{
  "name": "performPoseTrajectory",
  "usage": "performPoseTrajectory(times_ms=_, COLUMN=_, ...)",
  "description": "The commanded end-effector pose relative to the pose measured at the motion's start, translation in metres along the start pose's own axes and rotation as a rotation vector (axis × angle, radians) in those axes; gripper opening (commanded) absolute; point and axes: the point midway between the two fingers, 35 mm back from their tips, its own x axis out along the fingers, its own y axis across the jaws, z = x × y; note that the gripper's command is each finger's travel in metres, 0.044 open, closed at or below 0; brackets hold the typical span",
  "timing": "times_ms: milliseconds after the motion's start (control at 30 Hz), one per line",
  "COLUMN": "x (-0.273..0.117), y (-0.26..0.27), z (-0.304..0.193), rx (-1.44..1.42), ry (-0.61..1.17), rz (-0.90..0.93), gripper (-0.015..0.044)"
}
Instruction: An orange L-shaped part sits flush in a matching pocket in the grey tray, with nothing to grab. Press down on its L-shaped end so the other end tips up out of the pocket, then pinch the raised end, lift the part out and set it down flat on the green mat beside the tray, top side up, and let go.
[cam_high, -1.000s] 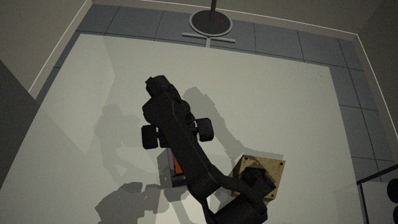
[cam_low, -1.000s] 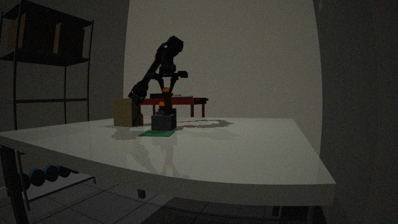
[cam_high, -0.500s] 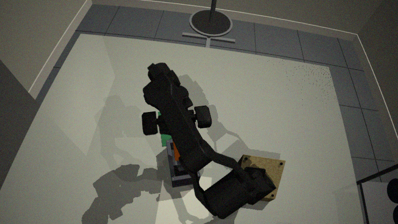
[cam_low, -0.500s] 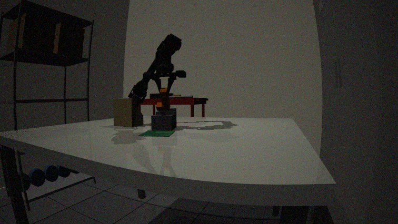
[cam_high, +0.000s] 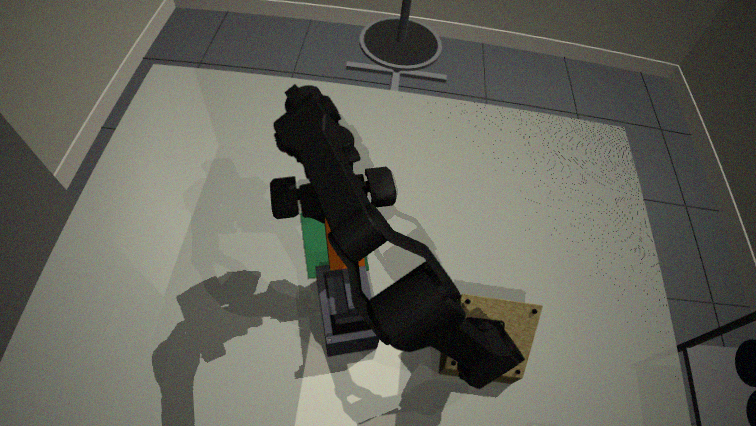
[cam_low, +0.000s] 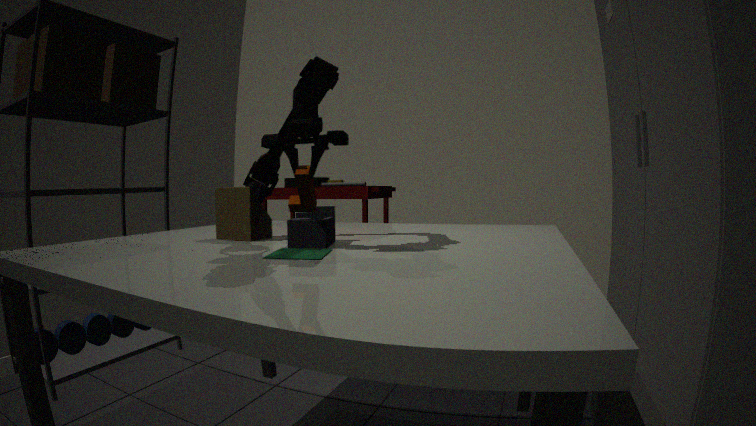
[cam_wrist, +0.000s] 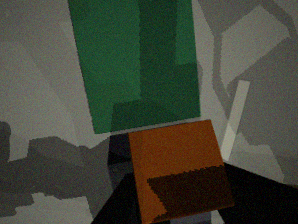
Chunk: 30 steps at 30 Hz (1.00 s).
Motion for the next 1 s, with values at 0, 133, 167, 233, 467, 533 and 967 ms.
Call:
performPoseTrajectory(times_ms=0, x=-0.003, y=-0.001, z=0.017, rx=-0.008, ry=-0.01, rz=0.001, gripper=0.0)
performPoseTrajectory(times_ms=133, x=-0.004, y=-0.002, z=0.032, rx=-0.008, ry=-0.011, rz=0.001, gripper=0.0)
performPoseTrajectory(times_ms=167, x=-0.004, y=-0.003, z=0.036, rx=-0.008, ry=-0.011, rz=0.001, gripper=0.0)
performPoseTrajectory(times_ms=233, x=-0.004, y=-0.003, z=0.042, rx=-0.009, ry=-0.012, rz=0.001, gripper=0.0)
performPoseTrajectory(times_ms=467, x=-0.004, y=-0.005, z=0.061, rx=-0.009, ry=-0.013, rz=0.001, gripper=0.0)
performPoseTrajectory(times_ms=533, x=-0.004, y=-0.005, z=0.062, rx=-0.009, ry=-0.013, rz=0.001, gripper=0.0)
performPoseTrajectory(times_ms=967, x=0.012, y=-0.004, z=0.062, rx=-0.009, ry=-0.013, rz=0.001, gripper=0.0)
